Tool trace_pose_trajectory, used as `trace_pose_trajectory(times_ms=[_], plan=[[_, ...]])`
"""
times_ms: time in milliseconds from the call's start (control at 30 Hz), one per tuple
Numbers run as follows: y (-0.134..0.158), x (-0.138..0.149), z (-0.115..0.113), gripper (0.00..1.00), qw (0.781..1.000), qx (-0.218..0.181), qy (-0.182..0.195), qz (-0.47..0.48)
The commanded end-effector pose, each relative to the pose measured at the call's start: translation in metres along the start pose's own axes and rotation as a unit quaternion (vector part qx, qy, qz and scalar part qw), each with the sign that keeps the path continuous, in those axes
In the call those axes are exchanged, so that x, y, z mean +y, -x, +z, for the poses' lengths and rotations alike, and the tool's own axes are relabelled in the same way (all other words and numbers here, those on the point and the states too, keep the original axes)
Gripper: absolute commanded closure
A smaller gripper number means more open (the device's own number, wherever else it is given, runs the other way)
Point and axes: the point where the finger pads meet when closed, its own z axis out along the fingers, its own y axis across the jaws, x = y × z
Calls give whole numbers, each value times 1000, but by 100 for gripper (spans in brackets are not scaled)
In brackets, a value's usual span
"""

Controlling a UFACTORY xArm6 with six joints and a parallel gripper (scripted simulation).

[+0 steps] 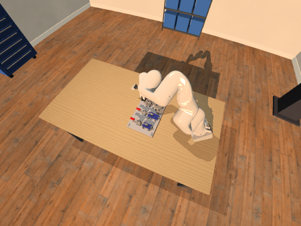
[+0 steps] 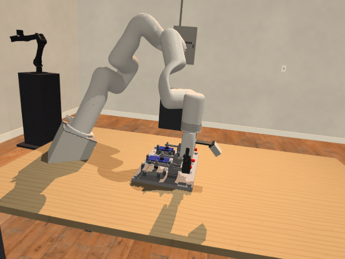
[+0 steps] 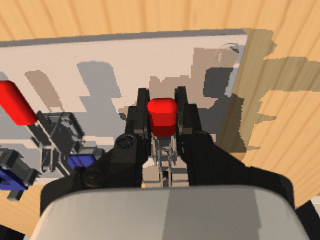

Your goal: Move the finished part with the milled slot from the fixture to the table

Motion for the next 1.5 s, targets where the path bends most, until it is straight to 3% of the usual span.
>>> trace_pose_trajectory(times_ms=[0,1467], plan=[[0,0,-3,100,1000,2,1,0],[28,0,-22,100,1000,2,1,0]])
